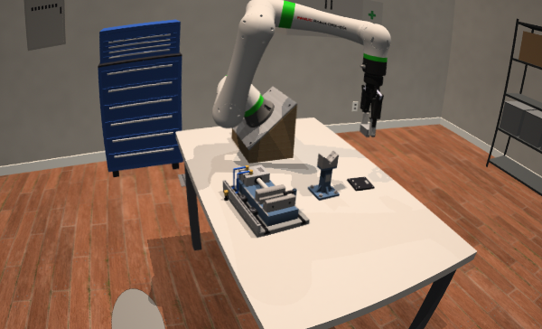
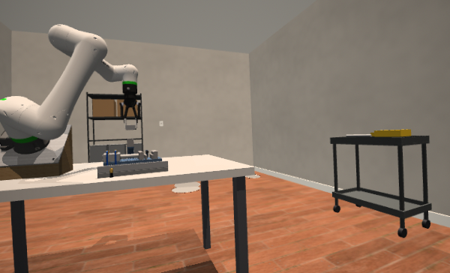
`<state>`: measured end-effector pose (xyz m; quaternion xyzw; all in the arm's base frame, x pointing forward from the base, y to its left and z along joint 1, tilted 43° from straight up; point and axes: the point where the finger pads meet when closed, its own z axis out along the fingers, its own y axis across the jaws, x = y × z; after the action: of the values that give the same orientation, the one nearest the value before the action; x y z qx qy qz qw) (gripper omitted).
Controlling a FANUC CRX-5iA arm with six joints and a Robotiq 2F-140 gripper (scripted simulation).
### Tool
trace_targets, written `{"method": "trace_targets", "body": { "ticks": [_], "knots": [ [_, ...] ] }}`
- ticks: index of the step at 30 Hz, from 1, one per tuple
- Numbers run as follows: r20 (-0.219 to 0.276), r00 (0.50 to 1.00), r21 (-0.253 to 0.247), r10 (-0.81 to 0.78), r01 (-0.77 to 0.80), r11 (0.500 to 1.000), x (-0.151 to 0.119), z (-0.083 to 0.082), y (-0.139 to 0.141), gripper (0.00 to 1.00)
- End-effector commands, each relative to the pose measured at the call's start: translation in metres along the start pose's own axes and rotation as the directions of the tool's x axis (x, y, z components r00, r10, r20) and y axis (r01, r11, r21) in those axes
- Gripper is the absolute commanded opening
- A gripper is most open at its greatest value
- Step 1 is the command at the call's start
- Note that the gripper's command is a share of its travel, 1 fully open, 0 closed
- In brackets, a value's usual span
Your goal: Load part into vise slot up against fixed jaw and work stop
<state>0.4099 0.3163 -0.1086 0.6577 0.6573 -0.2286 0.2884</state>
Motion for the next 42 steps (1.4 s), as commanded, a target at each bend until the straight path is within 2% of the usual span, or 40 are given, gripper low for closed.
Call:
{"method": "trace_targets", "body": {
  "ticks": [1, 13, 29, 42],
  "knots": [
    [0.0, 1.0, 0.0, 0.004, -0.004, 1.0, 0.0, 0.0, 0.0, 0.0],
    [0.0, 0.999, 0.0, 0.038, -0.038, 0.999, -0.002, -0.001, 0.001, 0.0],
    [-0.001, 0.987, 0.0, 0.158, -0.158, 0.987, -0.009, -0.001, 0.003, 0.0],
    [-0.001, 0.937, 0.0, 0.35, -0.35, 0.937, -0.02, -0.002, 0.005, 0.0]
  ]
}}
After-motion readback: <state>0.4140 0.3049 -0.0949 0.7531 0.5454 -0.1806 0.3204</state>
